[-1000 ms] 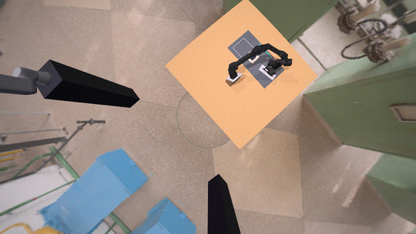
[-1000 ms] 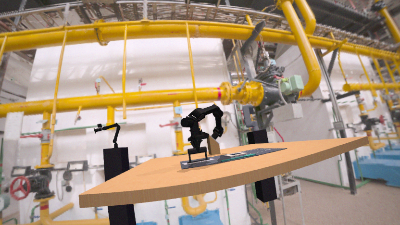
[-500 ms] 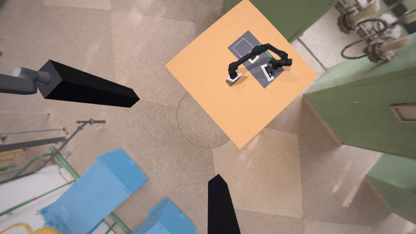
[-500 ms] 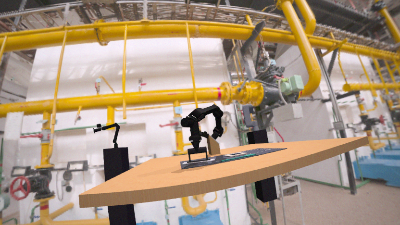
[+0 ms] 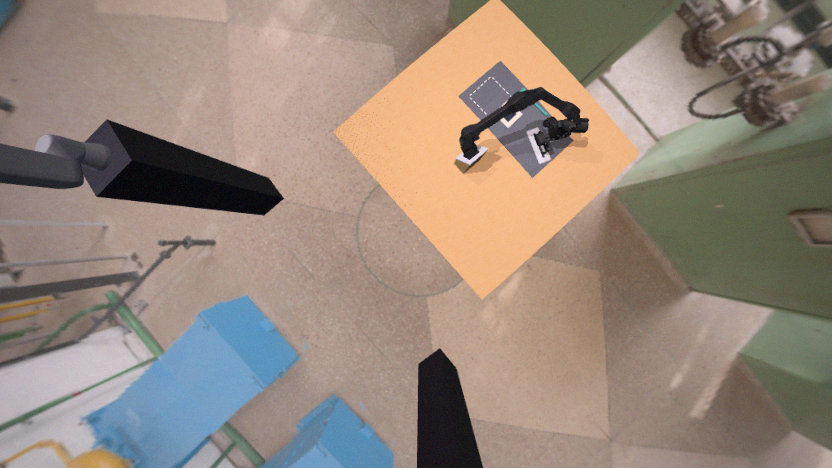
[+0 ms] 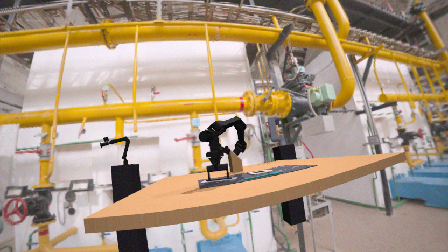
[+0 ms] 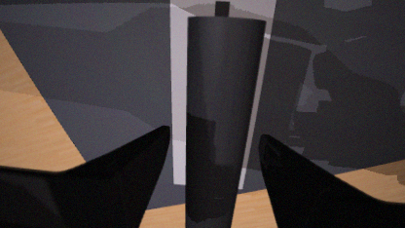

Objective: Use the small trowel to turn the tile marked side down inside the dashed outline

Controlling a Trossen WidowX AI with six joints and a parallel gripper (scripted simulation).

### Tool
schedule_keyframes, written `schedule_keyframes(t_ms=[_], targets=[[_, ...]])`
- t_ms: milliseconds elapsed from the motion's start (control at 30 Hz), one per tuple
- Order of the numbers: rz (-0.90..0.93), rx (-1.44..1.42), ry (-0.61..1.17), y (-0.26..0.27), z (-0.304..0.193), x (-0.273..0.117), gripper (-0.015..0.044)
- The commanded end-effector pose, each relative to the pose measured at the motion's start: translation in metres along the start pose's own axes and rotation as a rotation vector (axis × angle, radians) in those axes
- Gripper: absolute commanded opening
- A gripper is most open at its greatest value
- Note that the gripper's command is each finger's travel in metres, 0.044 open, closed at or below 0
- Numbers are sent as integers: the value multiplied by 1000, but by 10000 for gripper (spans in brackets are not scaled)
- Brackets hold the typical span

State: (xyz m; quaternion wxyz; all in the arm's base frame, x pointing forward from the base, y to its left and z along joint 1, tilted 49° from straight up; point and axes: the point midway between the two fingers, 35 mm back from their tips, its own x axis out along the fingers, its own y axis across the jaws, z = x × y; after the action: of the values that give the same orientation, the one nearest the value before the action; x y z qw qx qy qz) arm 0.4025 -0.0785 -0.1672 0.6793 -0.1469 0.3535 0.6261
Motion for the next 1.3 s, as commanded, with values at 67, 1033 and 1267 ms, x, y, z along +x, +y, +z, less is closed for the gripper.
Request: schedule_keyframes(t_ms=[67, 1033, 1267], targets=[[0, 7, -1, 0, 0, -1, 270], [-11, 13, -4, 2, -1, -57, 300], [5, 105, 45, -2, 9, -40, 300]])
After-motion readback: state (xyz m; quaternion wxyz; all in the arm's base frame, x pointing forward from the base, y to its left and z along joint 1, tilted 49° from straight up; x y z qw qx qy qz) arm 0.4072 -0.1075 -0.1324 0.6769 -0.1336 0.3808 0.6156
